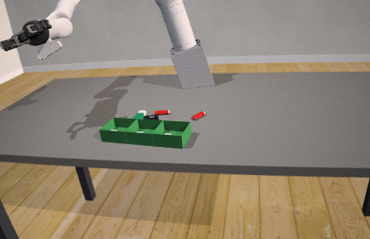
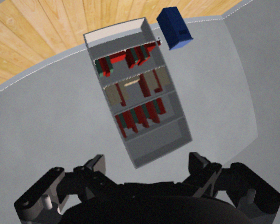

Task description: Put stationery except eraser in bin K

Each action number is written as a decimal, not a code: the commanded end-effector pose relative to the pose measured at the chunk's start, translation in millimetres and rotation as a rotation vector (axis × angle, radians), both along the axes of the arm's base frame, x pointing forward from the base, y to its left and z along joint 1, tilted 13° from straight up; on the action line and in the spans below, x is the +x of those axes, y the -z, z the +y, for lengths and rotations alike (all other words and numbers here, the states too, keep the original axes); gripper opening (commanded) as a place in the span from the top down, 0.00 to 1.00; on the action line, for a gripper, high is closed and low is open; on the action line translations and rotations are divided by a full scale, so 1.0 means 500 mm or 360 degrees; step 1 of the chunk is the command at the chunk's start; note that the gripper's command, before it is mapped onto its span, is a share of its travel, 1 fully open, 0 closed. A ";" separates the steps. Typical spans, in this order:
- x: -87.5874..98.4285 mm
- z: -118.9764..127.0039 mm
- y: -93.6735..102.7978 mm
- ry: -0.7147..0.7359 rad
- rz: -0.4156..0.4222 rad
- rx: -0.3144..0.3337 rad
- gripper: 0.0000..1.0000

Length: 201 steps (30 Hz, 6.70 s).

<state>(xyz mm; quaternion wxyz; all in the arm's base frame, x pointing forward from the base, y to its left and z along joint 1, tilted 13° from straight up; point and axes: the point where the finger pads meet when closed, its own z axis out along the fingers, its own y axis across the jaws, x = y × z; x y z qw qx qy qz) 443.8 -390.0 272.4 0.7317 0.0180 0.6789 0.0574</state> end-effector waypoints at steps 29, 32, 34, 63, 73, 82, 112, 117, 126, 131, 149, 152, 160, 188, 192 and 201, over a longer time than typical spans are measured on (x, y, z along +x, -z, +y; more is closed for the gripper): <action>0.050 0.075 0.252 -0.0250 0.0188 0.0111 0.91; 0.057 0.097 0.261 -0.0309 0.0233 0.0138 0.91; 0.065 0.127 0.273 -0.0371 0.0280 0.0167 0.91; 0.082 0.398 0.387 -0.0823 0.0772 0.0373 0.91; 0.065 0.481 0.426 -0.0932 0.0951 0.0419 0.91; 0.032 0.562 0.468 -0.1046 0.1205 0.0461 0.91; -0.156 0.727 0.579 -0.1045 0.2310 0.0365 0.91; -0.202 0.726 0.584 -0.0918 0.2519 0.0280 0.91; -0.235 0.706 0.565 -0.0611 0.2780 0.0103 0.91; -0.235 0.706 0.565 -0.0544 0.2816 0.0068 0.91; -0.224 0.670 0.476 0.0098 0.2819 -0.0185 0.91; -0.223 0.670 0.475 0.0104 0.2817 -0.0187 0.91; -0.202 0.668 0.424 0.0343 0.2688 -0.0228 0.91; -0.163 0.616 0.411 0.0244 0.2596 -0.0491 0.91; -0.148 0.575 0.434 0.0062 0.2605 -0.0688 0.91; -0.103 0.449 0.503 -0.0495 0.2565 -0.1272 0.91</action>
